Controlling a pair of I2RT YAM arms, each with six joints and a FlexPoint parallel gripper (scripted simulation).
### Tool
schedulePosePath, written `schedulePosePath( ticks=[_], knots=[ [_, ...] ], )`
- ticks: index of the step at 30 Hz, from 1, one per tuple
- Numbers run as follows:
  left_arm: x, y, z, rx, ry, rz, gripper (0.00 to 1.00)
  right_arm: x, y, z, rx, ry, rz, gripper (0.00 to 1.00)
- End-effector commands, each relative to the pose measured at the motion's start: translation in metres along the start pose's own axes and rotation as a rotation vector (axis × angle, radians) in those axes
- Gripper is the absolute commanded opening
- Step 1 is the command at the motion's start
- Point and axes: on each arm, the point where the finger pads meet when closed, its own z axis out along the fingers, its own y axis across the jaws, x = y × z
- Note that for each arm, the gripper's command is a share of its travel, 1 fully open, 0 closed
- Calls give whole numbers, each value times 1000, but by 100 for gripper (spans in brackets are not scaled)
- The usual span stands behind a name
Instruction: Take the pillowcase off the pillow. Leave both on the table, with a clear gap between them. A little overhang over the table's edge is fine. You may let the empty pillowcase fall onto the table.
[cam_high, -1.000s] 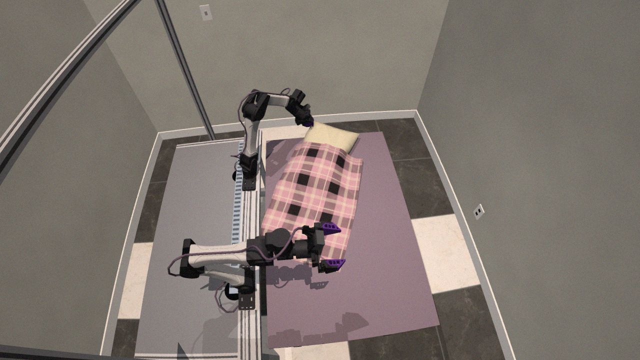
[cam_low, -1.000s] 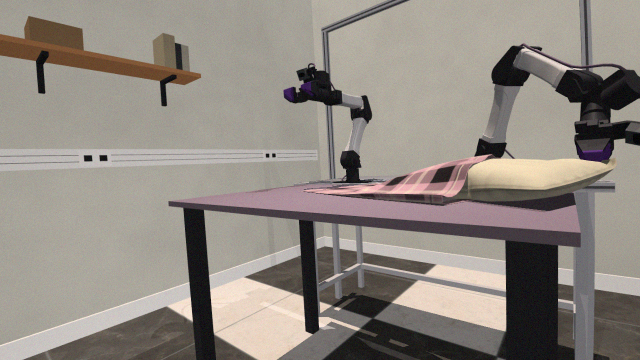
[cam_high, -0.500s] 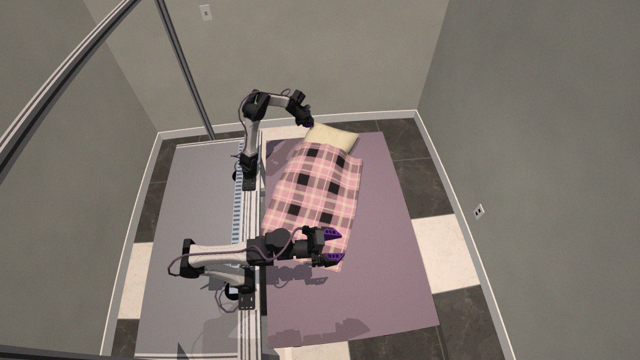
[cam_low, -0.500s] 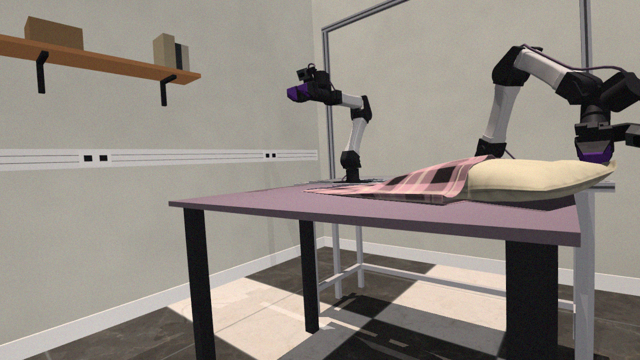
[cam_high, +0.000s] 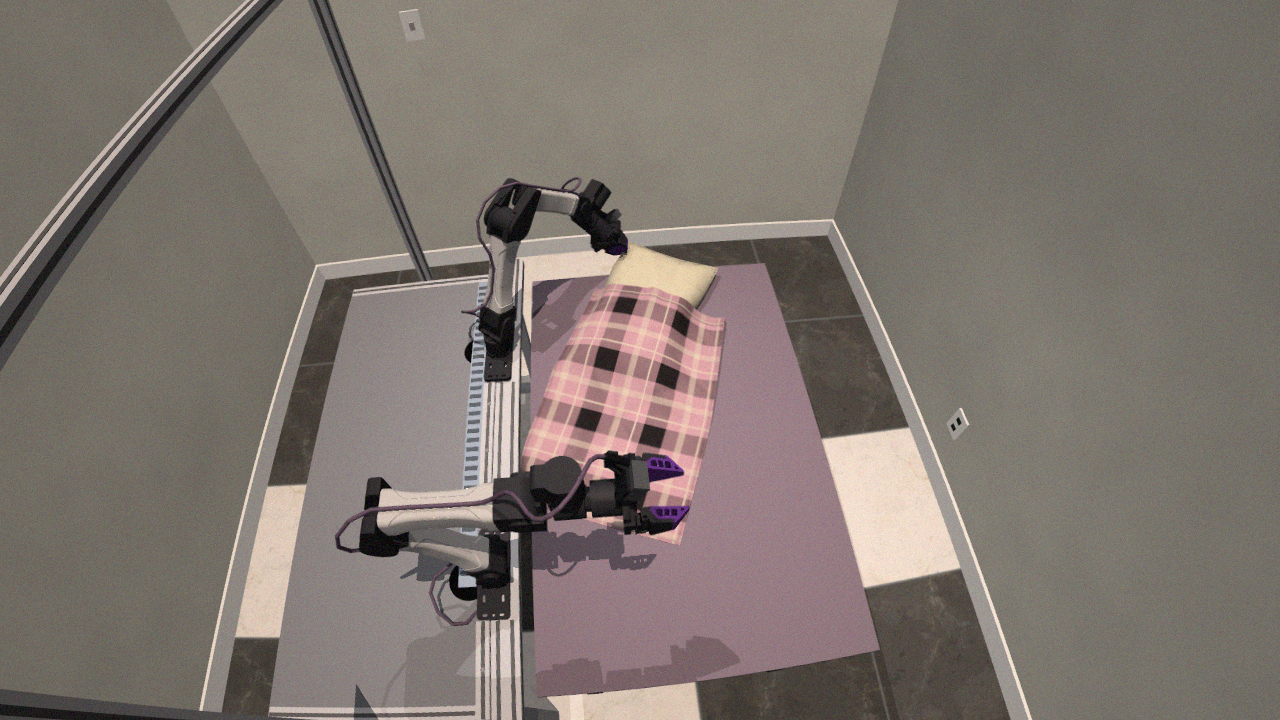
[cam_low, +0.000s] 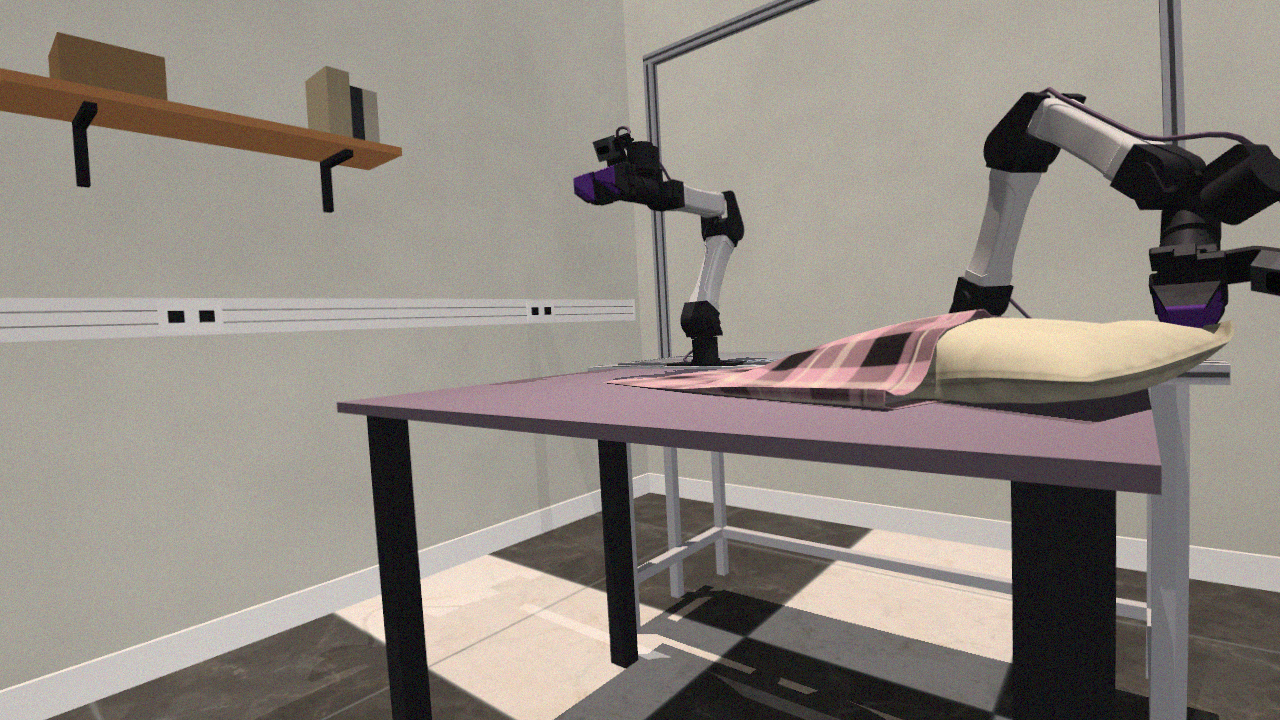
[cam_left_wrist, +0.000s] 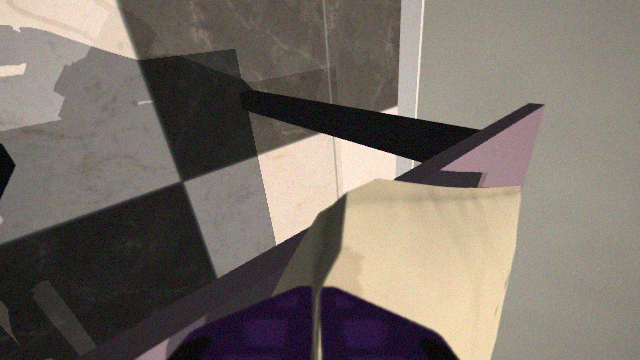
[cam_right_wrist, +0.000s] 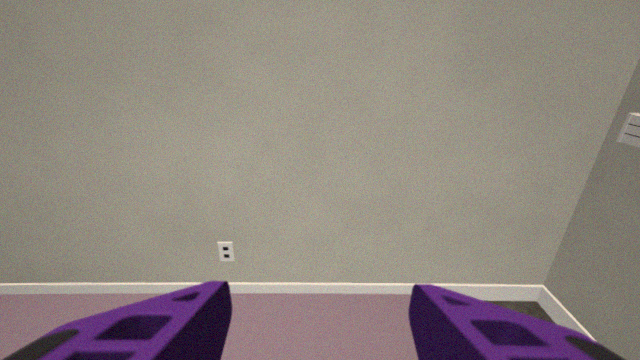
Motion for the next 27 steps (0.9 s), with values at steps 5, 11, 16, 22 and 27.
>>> schedulePosePath(
  ticks=[5,11,16,22,27],
  knots=[
    [12,-2,-5,3,21,0,0,-10,3,-1,-12,-16,-11,60],
    [12,-1,-6,2,19,-3,0,1,10,-8,-32,45,54,60],
    [12,-1,-6,2,19,-3,0,30,19,-10,-39,170,121,60],
    [12,-1,-6,2,19,-3,0,63,40,-29,-74,344,229,60],
    [12,-1,-6,2,19,-3,0,96,57,-40,-83,508,295,60]
  ],
)
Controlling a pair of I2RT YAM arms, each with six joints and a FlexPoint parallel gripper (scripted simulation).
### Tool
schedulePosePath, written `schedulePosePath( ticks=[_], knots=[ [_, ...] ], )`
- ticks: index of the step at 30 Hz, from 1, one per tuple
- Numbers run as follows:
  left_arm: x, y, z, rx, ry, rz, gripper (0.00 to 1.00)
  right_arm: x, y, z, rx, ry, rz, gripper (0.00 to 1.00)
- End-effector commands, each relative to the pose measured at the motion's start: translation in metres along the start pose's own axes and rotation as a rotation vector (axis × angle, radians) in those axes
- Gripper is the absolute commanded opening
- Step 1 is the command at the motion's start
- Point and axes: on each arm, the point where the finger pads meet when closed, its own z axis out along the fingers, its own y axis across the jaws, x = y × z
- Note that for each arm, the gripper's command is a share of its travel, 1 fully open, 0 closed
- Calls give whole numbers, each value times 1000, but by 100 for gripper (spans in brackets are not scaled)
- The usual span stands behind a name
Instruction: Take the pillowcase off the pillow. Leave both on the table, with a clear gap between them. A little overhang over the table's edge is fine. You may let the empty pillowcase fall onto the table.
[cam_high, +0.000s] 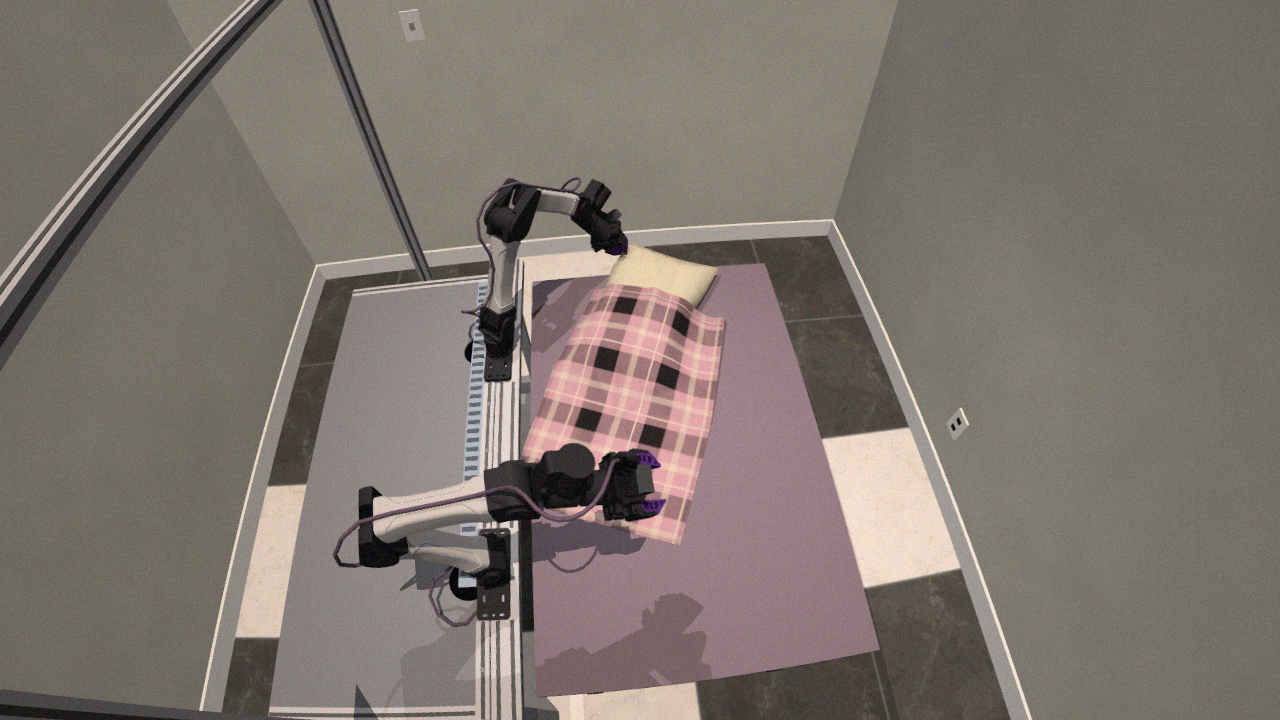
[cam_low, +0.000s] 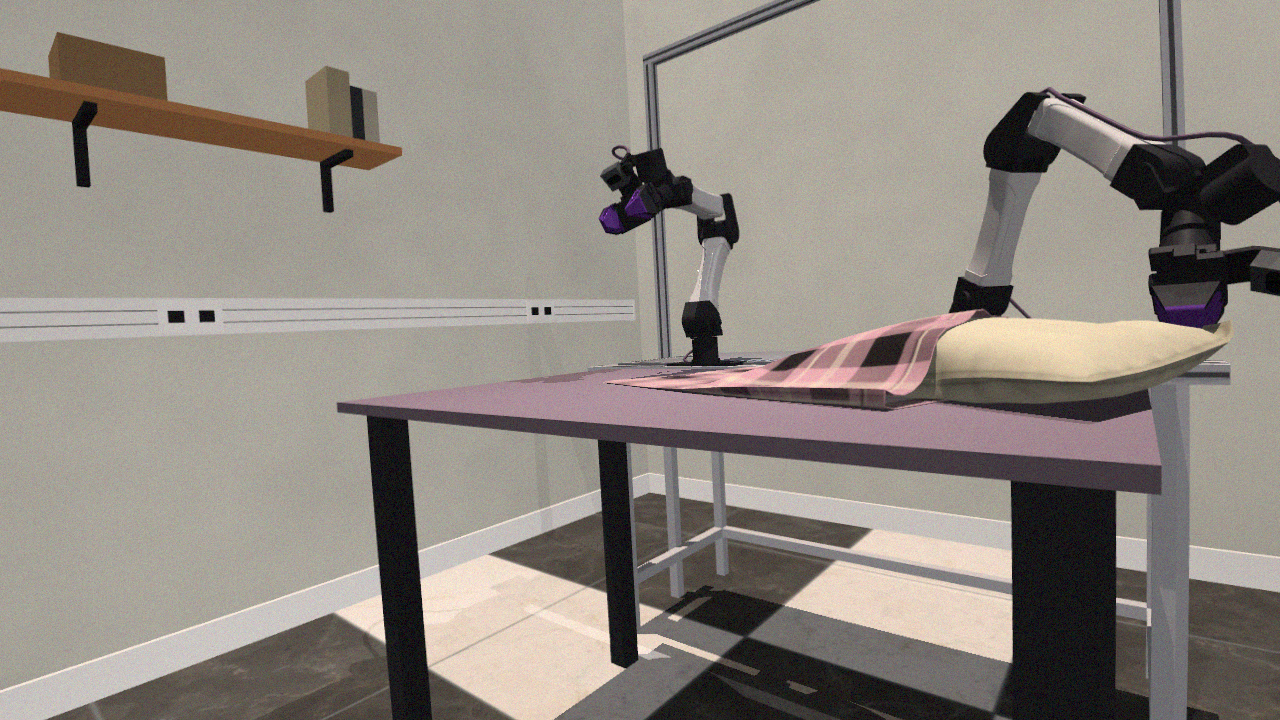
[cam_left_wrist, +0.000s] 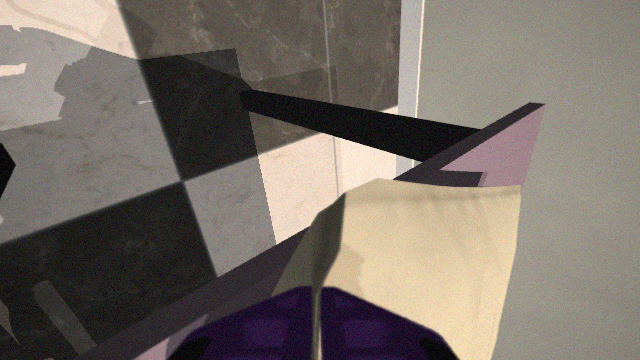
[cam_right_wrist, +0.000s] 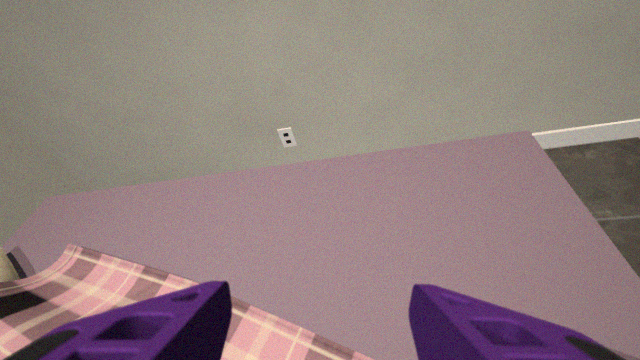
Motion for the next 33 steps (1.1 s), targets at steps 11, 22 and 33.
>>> schedulePosePath(
  ticks=[11,22,33],
  knots=[
    [11,-1,-6,3,18,-3,0,84,20,-16,28,391,185,60],
    [11,-1,-6,3,18,-3,0,163,24,-31,136,677,245,60],
    [11,-1,-6,3,18,-3,0,228,28,-43,336,825,306,60]
  ],
)
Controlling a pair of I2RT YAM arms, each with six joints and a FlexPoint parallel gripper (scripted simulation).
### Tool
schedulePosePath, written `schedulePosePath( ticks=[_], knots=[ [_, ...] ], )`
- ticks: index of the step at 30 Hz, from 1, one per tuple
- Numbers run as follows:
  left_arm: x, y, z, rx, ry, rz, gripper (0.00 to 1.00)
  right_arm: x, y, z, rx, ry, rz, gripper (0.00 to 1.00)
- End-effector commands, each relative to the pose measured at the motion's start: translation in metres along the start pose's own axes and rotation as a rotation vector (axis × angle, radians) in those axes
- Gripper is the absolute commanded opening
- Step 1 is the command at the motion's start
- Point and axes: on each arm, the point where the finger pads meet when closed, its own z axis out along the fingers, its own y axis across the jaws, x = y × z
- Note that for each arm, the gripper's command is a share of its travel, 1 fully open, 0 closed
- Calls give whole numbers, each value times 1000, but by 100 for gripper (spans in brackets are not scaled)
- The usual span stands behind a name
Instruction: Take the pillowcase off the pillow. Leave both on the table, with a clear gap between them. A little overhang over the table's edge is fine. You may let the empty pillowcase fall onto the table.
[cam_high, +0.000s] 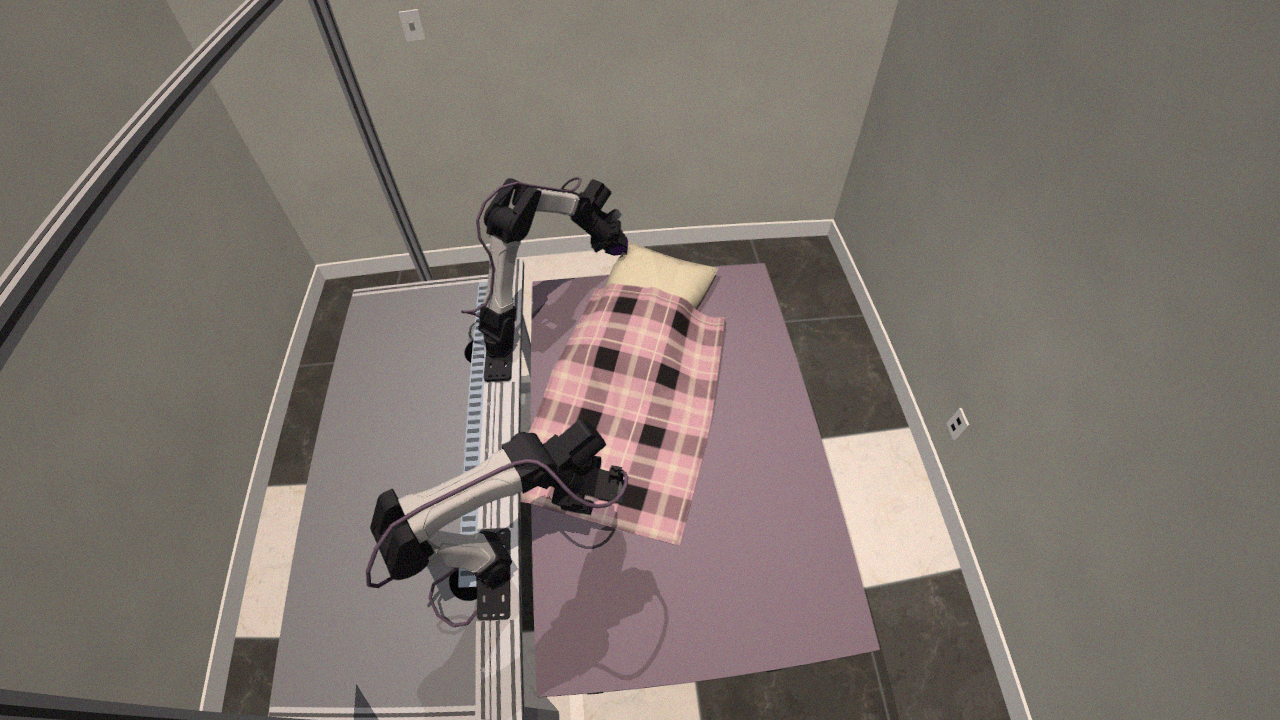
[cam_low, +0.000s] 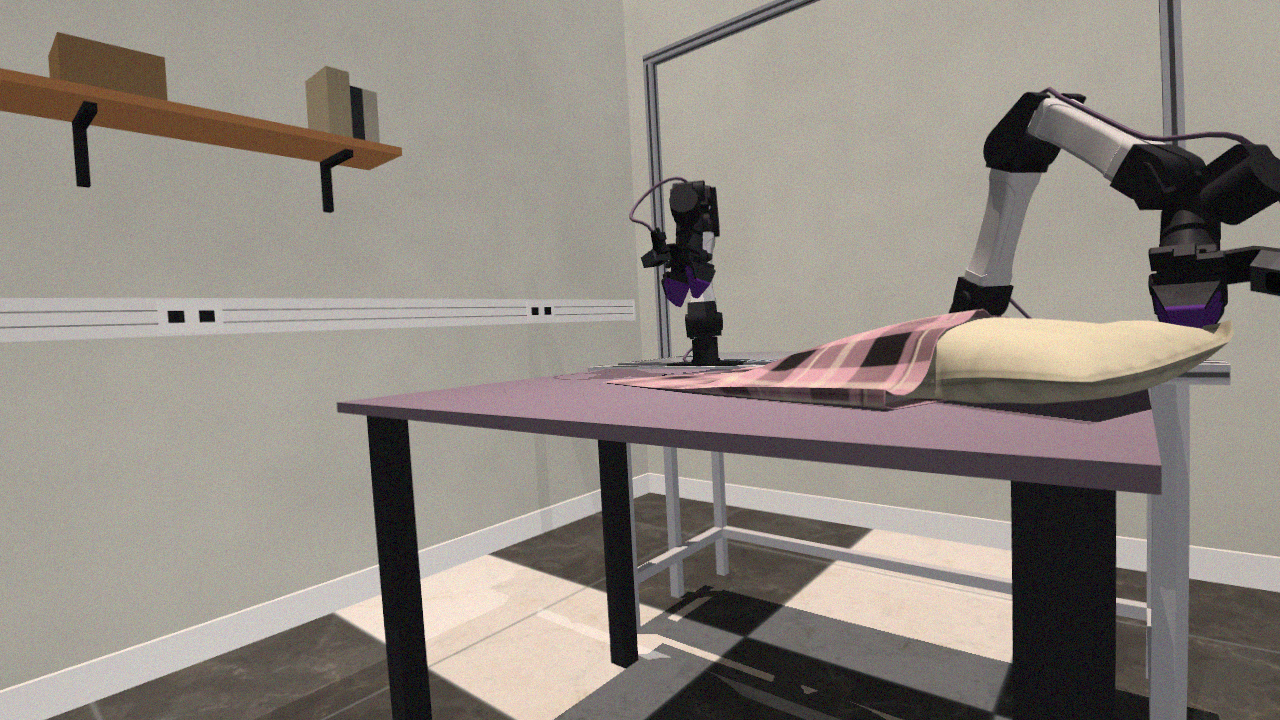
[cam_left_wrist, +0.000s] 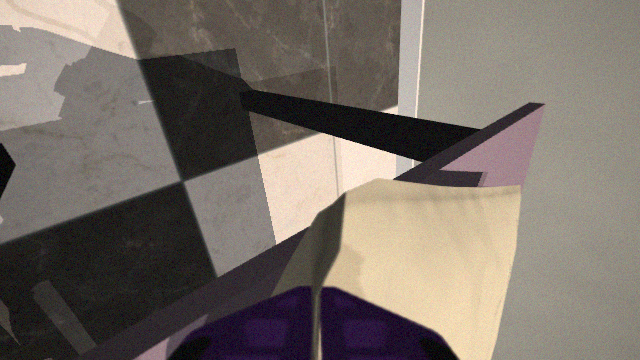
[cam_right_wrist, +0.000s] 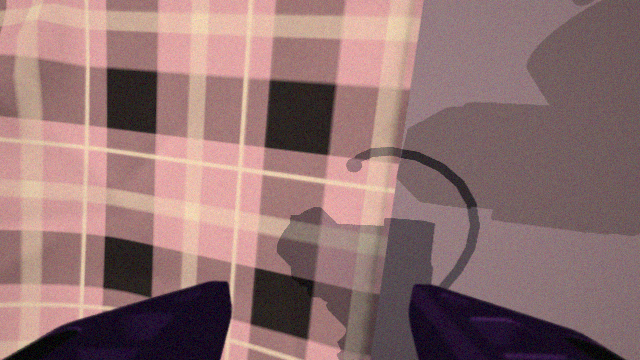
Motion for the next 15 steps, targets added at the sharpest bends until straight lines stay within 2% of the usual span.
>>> schedulePosePath(
  ticks=[1,3,6,10,13,15],
  knots=[
    [11,-1,-6,3,18,-3,0,15,-10,22,99,5,112,60],
    [11,-1,-6,3,18,-3,0,9,-7,39,125,-52,132,60],
    [11,-1,-6,3,18,-3,0,9,-8,43,139,-72,141,60],
    [11,-1,-6,3,18,-3,0,13,-13,64,207,-152,154,60],
    [11,-1,-6,3,18,-3,0,22,-15,72,231,-144,130,60],
    [11,-1,-6,3,18,-3,0,21,-10,67,208,-119,112,60]
  ],
)
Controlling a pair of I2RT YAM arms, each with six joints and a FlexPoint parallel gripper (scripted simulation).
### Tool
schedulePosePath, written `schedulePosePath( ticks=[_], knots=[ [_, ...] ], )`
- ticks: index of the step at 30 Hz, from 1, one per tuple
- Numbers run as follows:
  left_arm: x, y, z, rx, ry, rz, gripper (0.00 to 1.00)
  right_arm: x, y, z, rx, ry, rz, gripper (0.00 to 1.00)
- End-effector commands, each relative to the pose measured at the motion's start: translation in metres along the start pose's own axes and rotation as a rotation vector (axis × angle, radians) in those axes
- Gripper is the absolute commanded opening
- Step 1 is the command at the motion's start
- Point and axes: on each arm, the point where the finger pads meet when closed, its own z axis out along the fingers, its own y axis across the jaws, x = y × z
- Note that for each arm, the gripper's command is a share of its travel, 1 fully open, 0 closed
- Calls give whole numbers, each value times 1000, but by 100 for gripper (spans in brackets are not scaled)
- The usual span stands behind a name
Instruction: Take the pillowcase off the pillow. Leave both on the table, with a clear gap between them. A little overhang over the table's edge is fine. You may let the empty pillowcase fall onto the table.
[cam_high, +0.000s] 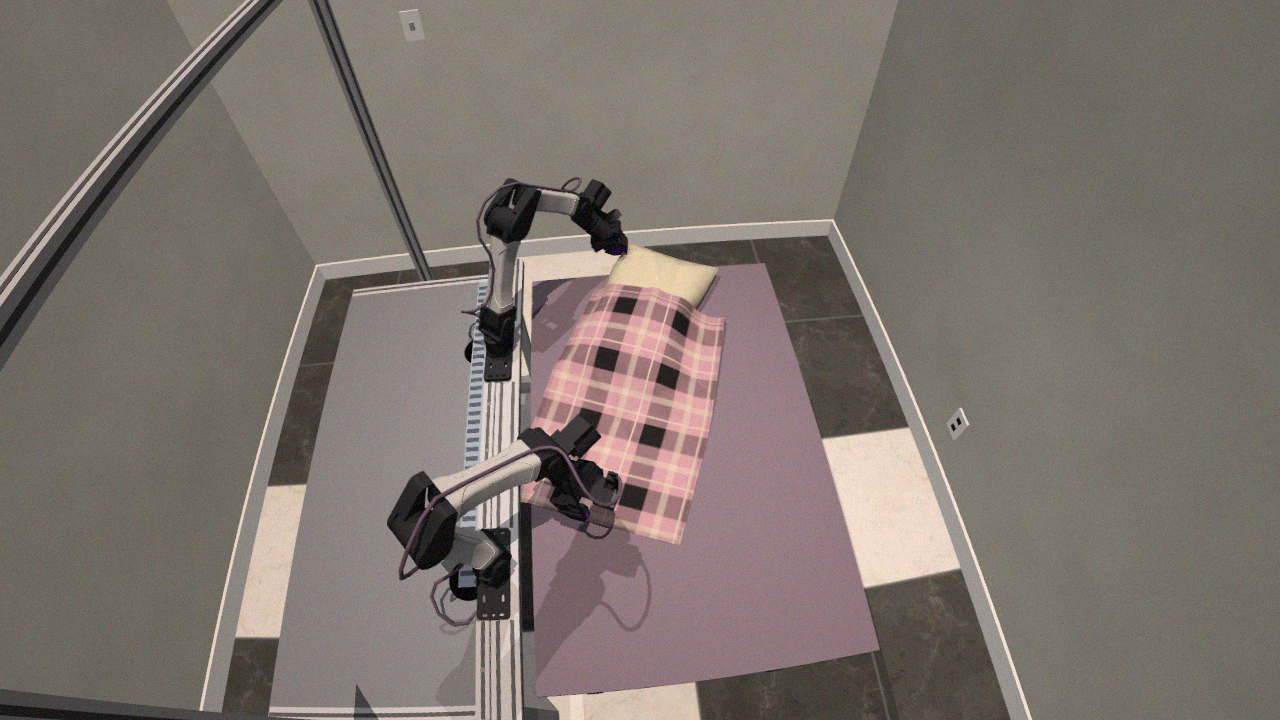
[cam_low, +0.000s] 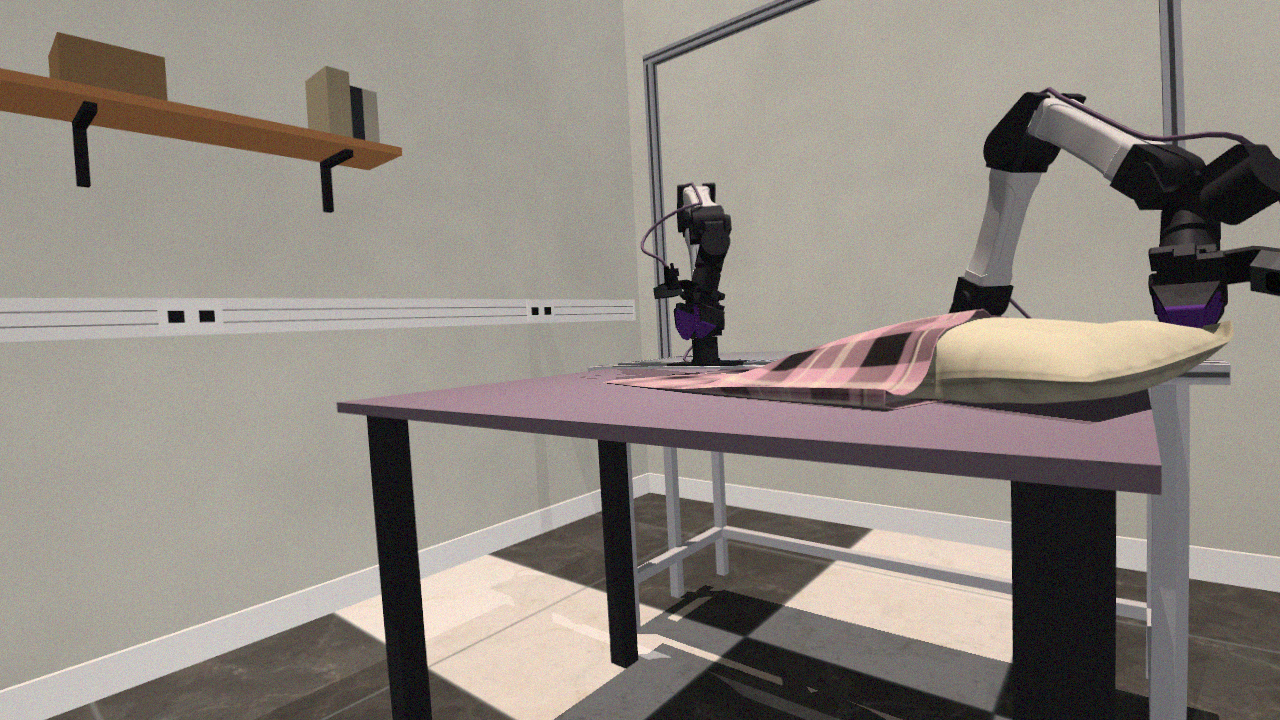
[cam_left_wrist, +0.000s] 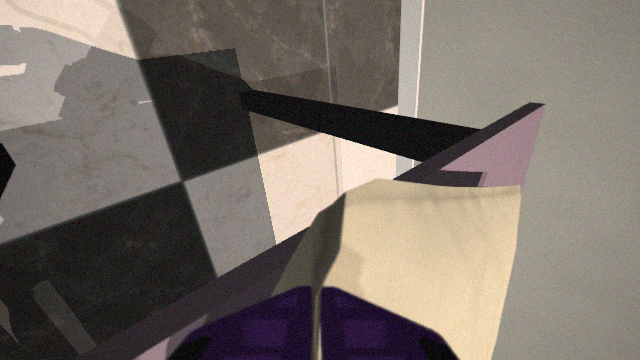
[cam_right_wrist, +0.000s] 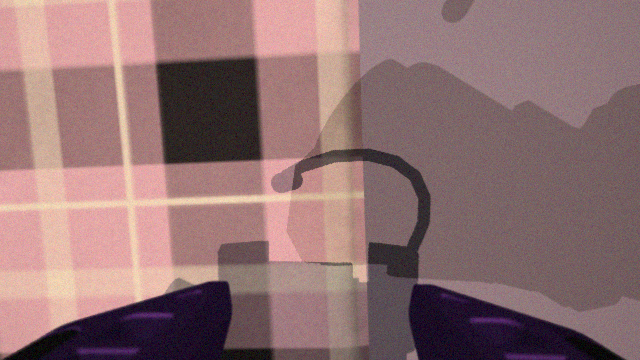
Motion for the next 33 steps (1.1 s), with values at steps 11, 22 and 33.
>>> schedulePosePath(
  ticks=[11,22,33],
  knots=[
    [11,-1,-6,3,18,-3,0,10,-5,25,20,7,-10,60],
    [11,-1,-6,3,18,-3,0,15,-9,48,24,-1,1,60],
    [11,-1,-6,3,18,-3,0,18,-9,57,16,-4,0,60]
  ],
)
